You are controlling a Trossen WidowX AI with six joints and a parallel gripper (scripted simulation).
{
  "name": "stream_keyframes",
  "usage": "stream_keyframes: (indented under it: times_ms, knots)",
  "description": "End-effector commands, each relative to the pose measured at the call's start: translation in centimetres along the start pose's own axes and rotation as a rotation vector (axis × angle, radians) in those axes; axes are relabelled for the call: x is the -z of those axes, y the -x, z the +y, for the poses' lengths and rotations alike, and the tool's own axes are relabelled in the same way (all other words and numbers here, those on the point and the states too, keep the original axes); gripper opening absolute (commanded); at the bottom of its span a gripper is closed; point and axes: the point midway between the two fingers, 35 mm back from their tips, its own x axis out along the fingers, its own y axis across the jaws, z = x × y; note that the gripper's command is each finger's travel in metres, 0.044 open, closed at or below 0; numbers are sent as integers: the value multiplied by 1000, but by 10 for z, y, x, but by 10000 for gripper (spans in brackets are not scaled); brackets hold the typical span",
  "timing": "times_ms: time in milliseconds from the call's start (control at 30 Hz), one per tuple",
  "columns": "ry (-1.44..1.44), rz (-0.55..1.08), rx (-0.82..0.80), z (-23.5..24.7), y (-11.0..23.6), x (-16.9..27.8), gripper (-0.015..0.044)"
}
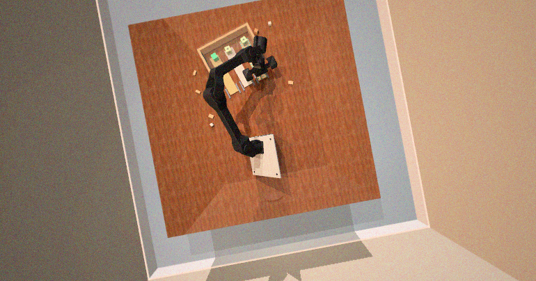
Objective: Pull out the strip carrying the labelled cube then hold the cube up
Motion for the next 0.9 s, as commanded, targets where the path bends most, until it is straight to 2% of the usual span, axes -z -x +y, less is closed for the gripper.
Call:
stream_keyframes:
  times_ms: [0,433,867]
  knots:
    - [-3,3,-8,1,-4,1,0]
    - [-3,3,-8,1,-6,1,0]
    - [-4,4,-7,-1,-6,19,0]
